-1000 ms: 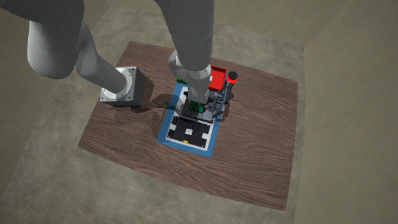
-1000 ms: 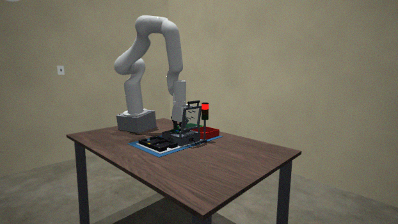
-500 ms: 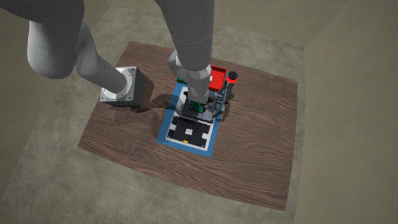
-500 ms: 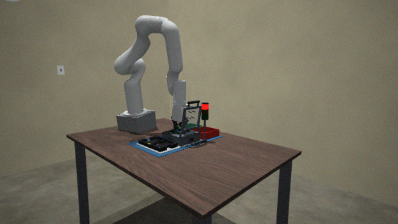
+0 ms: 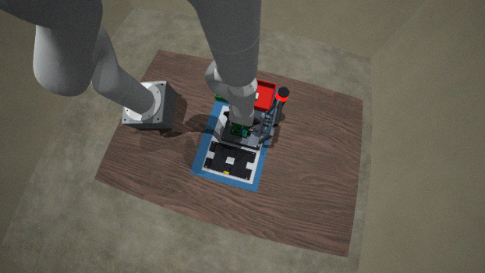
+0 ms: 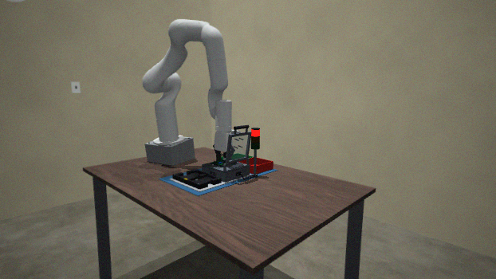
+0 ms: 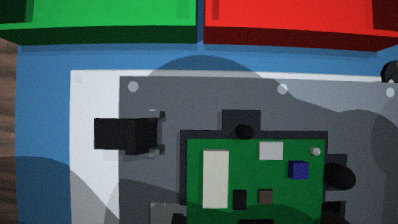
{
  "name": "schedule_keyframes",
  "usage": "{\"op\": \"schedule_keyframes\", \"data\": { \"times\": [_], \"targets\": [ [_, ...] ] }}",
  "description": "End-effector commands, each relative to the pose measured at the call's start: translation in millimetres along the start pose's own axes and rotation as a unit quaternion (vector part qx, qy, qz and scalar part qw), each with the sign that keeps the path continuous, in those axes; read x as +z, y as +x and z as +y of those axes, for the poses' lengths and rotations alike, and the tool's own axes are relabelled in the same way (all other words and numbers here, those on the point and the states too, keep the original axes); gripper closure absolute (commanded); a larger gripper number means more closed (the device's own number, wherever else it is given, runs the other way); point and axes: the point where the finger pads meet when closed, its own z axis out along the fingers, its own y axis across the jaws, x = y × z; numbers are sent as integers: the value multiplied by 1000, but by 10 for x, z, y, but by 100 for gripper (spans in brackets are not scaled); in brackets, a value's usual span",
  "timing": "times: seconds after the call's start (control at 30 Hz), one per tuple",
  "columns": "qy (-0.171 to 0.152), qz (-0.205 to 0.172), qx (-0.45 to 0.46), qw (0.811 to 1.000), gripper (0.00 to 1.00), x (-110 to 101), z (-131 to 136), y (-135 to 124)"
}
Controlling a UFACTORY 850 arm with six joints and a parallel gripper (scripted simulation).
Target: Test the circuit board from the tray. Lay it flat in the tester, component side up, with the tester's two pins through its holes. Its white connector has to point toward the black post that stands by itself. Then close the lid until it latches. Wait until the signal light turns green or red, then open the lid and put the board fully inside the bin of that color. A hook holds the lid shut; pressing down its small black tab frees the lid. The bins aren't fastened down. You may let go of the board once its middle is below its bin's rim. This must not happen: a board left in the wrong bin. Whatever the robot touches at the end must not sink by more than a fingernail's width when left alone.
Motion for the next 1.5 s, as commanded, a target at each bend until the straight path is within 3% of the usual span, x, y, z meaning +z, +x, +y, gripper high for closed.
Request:
{"op": "schedule_keyframes", "data": {
  "times": [0.0,1.47],
  "targets": [
    [-1,0,0,1000,21,-21,8,1],
    [-1,0,0,1000,21,-121,8,1]
  ]
}}
